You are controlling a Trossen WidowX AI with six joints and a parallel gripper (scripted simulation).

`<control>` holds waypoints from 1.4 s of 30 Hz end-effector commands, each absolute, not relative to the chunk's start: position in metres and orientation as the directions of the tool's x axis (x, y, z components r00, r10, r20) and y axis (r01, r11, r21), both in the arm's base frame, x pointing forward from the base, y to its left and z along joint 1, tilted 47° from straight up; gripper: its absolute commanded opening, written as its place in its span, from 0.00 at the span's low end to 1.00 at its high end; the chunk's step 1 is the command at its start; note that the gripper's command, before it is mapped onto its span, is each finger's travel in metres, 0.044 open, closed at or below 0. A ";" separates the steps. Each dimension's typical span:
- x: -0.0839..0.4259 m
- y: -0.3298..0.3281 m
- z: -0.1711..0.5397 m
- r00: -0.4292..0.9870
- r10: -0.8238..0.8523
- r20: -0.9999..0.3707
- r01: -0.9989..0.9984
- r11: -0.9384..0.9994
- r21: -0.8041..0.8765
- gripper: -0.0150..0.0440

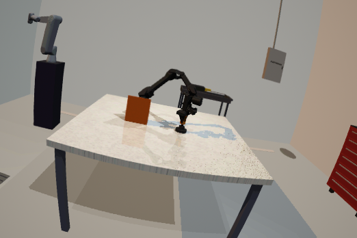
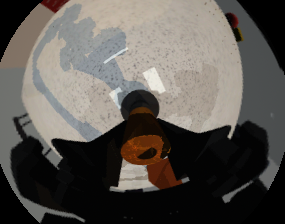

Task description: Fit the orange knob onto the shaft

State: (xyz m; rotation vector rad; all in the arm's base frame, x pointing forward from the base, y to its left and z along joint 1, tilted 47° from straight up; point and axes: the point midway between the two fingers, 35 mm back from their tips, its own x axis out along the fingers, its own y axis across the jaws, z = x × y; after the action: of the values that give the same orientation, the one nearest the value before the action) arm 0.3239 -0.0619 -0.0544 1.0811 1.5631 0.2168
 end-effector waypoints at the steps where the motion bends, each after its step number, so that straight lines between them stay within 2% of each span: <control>1: 0.325 -0.064 -0.053 0.093 0.721 -0.687 0.528 0.549 0.648 0.25; 7: 0.324 -0.063 -0.055 0.093 0.721 -0.687 0.674 0.463 0.576 0.25; 34: 0.325 -0.064 -0.054 0.093 0.721 -0.687 0.674 0.463 0.576 0.25; 42: 0.324 -0.063 -0.055 0.093 0.721 -0.687 0.811 0.345 0.472 0.25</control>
State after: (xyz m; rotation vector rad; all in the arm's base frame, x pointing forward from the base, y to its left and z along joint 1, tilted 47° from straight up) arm 0.3249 -0.0633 -0.0541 1.3482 1.6343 -0.0598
